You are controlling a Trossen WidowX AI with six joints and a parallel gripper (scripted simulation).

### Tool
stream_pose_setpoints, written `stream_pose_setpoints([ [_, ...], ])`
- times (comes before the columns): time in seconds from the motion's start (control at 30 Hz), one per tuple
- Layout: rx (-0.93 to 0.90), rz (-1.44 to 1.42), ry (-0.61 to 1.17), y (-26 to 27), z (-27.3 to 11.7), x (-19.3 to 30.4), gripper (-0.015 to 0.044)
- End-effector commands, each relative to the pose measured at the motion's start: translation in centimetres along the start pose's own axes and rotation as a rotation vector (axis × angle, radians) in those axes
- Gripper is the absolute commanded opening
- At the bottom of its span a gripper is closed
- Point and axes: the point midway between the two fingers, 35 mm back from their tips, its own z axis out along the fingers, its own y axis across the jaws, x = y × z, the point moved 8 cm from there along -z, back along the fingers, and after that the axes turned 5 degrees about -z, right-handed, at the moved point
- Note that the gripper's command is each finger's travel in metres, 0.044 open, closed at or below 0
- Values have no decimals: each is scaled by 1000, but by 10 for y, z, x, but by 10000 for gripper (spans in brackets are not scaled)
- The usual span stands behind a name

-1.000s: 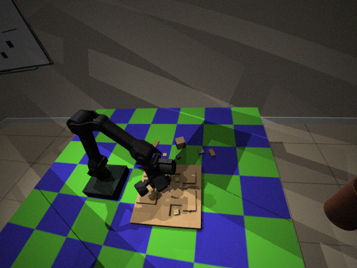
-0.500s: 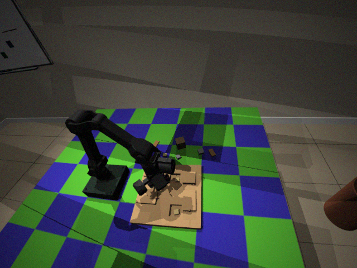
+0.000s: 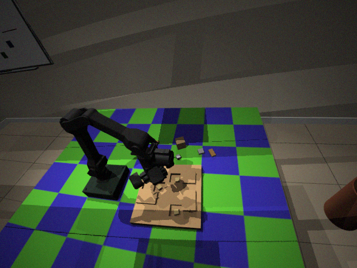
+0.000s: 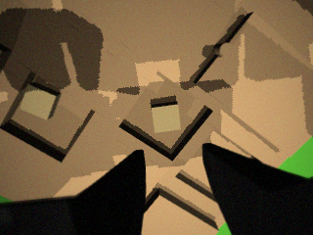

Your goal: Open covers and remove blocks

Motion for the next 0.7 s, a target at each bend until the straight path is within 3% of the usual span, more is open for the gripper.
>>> stream_pose_setpoints([
  [0.0,1,5,-1,0,5,0,144],
  [0.33,1,6,0,0,31,0,144],
  [0.67,1,6,0,0,32,0,144],
])
